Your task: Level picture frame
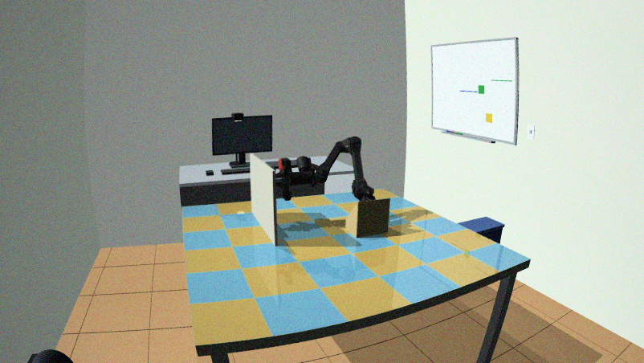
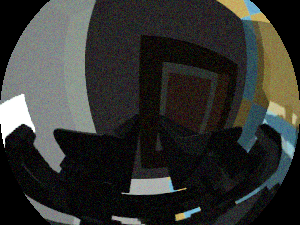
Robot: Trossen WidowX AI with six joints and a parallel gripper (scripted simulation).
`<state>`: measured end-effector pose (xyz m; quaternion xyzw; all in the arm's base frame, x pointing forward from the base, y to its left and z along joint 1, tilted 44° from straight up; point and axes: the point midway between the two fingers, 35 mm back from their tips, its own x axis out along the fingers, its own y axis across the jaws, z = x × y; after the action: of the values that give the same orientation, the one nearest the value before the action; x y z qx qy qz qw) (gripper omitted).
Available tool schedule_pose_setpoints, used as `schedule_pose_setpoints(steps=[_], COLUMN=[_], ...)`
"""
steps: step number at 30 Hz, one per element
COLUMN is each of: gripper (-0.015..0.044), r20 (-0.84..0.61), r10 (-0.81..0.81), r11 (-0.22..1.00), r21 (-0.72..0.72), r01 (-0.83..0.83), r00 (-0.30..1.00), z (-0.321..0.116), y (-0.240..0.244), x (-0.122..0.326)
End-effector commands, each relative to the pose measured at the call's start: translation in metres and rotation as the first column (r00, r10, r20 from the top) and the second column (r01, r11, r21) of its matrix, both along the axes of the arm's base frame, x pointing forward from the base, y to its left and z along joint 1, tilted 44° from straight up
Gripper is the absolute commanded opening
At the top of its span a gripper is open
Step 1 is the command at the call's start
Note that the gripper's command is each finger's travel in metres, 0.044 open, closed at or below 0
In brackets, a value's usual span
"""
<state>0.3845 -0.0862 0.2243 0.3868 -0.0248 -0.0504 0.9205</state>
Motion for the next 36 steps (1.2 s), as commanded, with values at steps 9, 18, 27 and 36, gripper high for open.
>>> schedule_pose_setpoints(steps=[9, 18, 27, 36], gripper=[0.0260, 0.0260, 0.0260, 0.0260], r20=[-0.001, -0.023, -0.020, -0.031], r10=[0.000, -0.004, -0.012, -0.009], r11=[1.000, 0.978, 0.960, 0.958], r21=[-0.004, -0.207, -0.281, -0.288], r01=[0.000, -0.001, 0.006, 0.000], r00=[1.000, 1.000, 1.000, 0.999], z=[0.000, 0.002, 0.004, 0.013], y=[0.000, 0.001, 0.010, 0.043], x=[0.000, -0.071, -0.100, -0.146])
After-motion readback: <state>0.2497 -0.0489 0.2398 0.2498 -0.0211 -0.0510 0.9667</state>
